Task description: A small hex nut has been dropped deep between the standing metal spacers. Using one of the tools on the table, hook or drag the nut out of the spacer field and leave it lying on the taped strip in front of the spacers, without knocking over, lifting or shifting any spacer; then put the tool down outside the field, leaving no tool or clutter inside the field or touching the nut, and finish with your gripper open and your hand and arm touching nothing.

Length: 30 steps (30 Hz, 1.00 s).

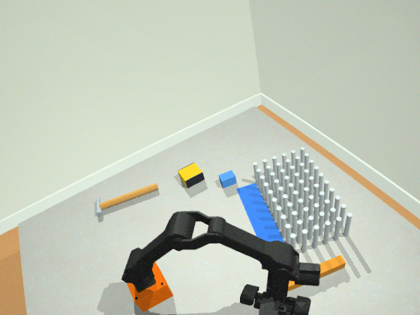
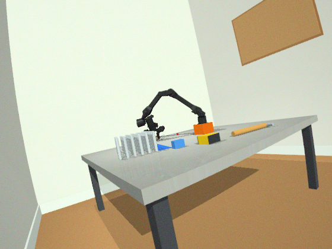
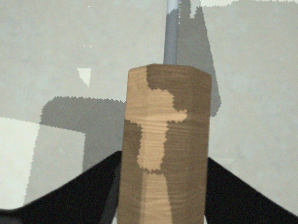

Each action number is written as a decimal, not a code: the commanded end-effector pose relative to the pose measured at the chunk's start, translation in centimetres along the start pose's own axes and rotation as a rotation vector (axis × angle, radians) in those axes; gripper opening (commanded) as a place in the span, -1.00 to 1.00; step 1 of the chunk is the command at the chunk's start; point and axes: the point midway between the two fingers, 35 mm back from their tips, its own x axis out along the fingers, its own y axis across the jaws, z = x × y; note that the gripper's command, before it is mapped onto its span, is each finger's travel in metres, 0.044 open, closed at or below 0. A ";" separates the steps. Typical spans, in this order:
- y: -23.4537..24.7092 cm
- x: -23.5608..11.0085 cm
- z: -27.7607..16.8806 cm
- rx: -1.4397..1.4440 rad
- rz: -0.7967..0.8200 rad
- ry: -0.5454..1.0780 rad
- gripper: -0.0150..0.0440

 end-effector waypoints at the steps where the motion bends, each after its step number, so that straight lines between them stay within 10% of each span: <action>1: 0.5 -2.4 0.7 0.006 0.013 0.010 -0.49; 30: -0.8 -15.7 5.1 -0.062 0.060 0.012 -0.49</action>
